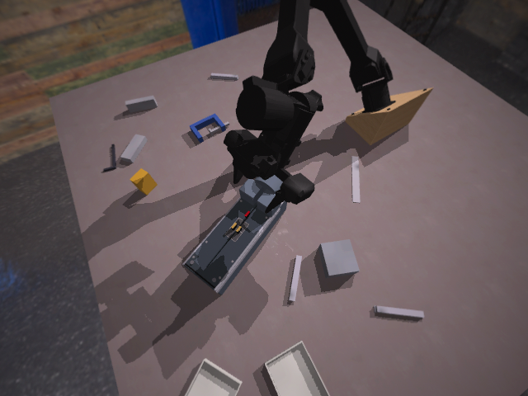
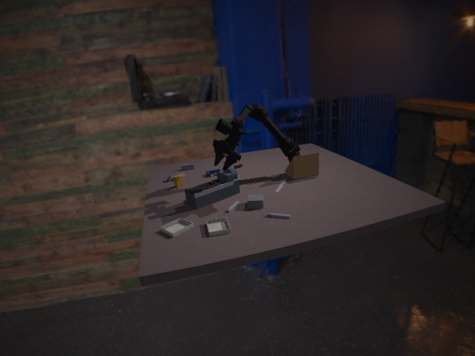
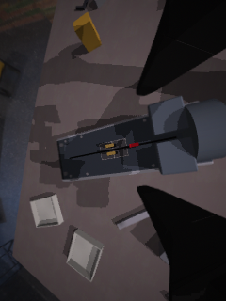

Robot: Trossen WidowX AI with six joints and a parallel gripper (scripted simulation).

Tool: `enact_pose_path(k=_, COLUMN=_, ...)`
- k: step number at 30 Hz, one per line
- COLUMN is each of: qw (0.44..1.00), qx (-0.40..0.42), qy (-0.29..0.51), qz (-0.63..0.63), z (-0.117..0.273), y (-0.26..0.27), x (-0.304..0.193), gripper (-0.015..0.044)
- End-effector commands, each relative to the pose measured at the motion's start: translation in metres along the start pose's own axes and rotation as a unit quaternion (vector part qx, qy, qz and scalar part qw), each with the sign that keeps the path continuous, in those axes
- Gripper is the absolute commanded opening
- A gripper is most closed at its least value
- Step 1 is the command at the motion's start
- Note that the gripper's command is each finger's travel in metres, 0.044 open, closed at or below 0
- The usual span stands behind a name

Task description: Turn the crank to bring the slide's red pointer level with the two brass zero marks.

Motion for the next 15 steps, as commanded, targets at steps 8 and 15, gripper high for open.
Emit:
enact_pose_path(k=8, qw=1.000, qx=0.004, qy=-0.008, qz=-0.003, z=0.037, y=0.000, x=0.023, gripper=0.0440)
enact_pose_path(k=15, qw=0.999, qx=0.026, qy=-0.020, qz=0.015, z=0.059, y=-0.019, x=0.007, gripper=0.0440)
Point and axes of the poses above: the point midway between the two fingers, 35 mm back from their tips, its own z axis back along the fingers, its own y axis across the jaws, x = y × z, the point moved 3 cm from there along z, back along the fingers, and after that the axes turned 14 degrees about -z, right-handed, at the moved point
